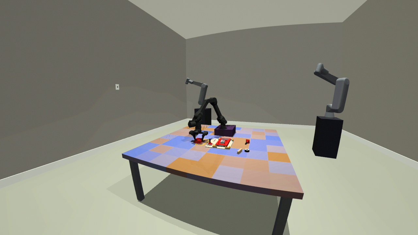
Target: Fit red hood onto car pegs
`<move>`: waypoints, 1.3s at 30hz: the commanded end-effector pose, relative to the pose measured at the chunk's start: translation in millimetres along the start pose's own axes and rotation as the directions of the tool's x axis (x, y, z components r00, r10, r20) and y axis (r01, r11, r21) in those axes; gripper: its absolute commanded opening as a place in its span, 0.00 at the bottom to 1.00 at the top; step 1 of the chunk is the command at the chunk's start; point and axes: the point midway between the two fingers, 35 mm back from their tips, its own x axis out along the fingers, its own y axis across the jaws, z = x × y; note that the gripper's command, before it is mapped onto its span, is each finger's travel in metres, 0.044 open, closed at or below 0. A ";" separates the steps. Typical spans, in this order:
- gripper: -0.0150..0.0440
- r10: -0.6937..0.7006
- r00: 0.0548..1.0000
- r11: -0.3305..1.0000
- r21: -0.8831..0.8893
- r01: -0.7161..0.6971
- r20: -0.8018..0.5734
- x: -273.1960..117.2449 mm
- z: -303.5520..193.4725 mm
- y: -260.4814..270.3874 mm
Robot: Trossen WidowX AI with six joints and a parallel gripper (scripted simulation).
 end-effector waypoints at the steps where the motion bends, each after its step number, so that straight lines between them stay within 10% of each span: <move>1: 0.82 0.000 1.000 1.000 0.000 0.000 0.000 -0.2 0.1 -0.1; 7: 0.75 0.000 1.000 1.000 0.000 0.000 0.000 -0.2 0.1 -0.1; 18: 0.26 0.001 1.000 1.000 0.000 -0.001 0.000 -10.1 0.0 0.2; 39: 0.25 0.001 1.000 1.000 0.000 -0.001 0.000 -66.4 0.3 0.3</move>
